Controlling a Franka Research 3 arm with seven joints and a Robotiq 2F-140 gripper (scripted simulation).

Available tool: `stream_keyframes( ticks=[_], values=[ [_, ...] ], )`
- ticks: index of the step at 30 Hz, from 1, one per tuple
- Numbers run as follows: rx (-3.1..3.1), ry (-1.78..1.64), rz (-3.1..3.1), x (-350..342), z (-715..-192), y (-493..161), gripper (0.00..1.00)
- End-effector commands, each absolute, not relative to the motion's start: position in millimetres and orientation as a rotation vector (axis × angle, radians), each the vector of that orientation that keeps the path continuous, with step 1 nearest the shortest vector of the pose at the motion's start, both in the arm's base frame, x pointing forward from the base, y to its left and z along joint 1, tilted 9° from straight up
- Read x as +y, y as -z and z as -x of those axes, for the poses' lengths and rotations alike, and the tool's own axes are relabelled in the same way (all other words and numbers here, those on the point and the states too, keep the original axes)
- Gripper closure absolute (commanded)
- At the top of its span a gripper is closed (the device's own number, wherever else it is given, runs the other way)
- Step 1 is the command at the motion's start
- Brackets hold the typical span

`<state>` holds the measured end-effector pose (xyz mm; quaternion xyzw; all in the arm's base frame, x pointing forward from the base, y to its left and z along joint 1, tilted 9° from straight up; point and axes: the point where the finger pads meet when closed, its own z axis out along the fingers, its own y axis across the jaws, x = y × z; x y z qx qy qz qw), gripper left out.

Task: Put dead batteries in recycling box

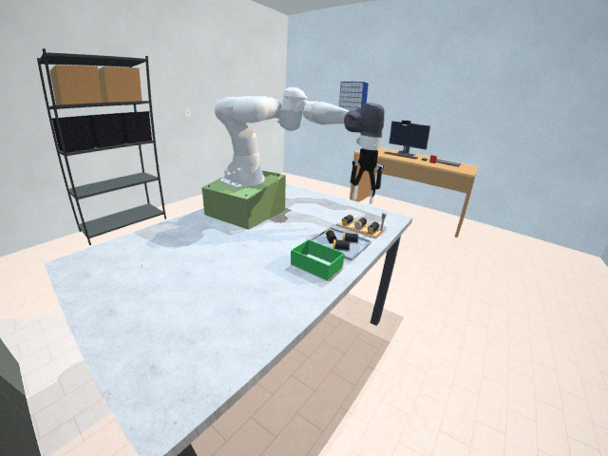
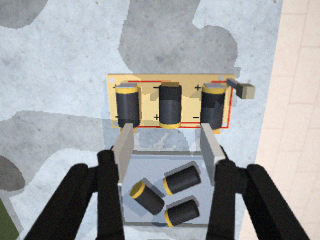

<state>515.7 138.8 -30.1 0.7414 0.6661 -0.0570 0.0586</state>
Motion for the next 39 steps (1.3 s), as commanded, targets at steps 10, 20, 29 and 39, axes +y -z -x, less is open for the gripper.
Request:
stream_keyframes(
  ticks=[10, 20, 29, 39],
  values=[
    [2.007, 0.167, -2.25, 122.7, -511.4, 27.1, 0.71],
    [2.007, 0.167, -2.25, 27.8, -479.7, 11.4, 0.71],
    [2.007, 0.167, -2.25, -40.7, -456.8, 0.0, 0.71],
    [2.106, 0.175, -2.164, -40.7, -456.8, 0.0, 0.71]
  ],
)
